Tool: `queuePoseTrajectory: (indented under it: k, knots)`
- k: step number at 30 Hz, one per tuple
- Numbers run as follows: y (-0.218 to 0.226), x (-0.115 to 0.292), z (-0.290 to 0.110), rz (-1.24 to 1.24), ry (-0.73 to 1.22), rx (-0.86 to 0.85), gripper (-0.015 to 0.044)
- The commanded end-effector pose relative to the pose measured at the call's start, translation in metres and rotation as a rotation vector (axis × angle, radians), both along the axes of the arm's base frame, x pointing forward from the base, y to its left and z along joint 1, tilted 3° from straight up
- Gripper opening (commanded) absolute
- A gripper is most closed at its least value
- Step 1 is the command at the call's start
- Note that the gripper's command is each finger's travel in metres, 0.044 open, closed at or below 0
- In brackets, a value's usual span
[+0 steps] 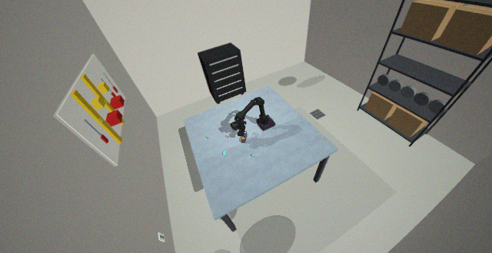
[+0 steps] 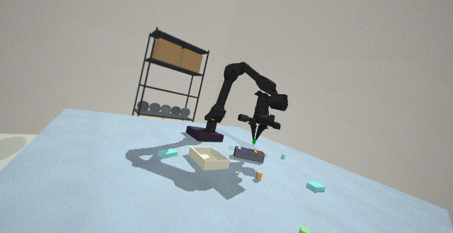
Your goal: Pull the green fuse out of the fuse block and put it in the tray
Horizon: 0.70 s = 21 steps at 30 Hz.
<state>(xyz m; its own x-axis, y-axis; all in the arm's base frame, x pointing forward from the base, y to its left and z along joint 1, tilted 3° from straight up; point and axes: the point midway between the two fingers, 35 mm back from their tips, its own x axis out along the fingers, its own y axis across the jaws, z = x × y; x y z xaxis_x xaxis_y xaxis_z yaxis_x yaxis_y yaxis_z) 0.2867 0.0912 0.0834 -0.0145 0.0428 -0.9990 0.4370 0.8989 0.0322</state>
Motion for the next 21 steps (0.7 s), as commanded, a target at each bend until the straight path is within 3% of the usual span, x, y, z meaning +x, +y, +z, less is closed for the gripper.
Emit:
queuePoseTrajectory:
  k: [1,21]
  knots:
    - [-0.001,0.001,0.006,0.003,-0.005,-0.002,0.0000]
    - [-0.093,0.034,0.004,0.003,-0.010,-0.012,0.0000]
